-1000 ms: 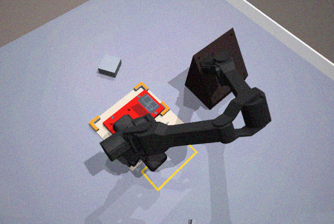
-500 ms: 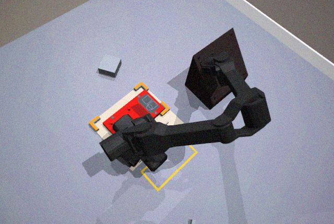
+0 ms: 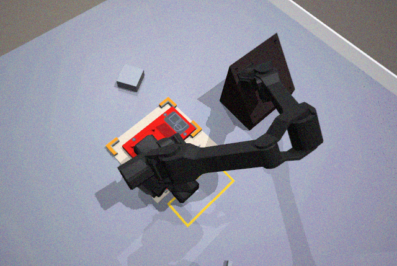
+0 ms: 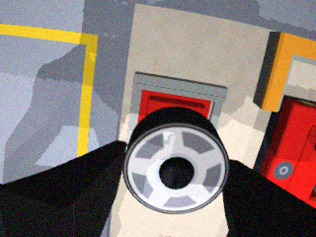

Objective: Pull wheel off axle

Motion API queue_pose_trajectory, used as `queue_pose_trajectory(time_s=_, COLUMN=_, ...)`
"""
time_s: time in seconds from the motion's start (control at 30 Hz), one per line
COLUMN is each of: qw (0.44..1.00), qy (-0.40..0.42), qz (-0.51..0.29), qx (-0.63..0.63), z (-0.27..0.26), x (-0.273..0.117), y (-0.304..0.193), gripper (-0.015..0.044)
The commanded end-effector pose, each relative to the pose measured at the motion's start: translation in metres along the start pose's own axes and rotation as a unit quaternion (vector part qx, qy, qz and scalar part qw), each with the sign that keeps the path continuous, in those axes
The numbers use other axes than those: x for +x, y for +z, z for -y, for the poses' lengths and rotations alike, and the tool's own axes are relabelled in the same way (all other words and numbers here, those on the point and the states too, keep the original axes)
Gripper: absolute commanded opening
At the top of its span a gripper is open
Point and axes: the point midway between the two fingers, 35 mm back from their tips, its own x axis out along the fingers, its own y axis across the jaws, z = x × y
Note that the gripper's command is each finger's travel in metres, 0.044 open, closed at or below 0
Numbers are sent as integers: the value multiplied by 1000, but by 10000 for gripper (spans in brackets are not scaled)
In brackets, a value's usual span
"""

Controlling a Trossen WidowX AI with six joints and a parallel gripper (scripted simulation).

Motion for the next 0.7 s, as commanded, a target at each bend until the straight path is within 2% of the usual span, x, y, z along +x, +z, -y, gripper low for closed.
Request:
queue_pose_trajectory(time_s=0.0, qw=1000, qy=0, qz=2, qx=0, z=0, x=-3, y=0, gripper=0)
queue_pose_trajectory(time_s=0.67, qw=1000, qy=0, qz=2, qx=0, z=1, x=-10, y=1, gripper=0)
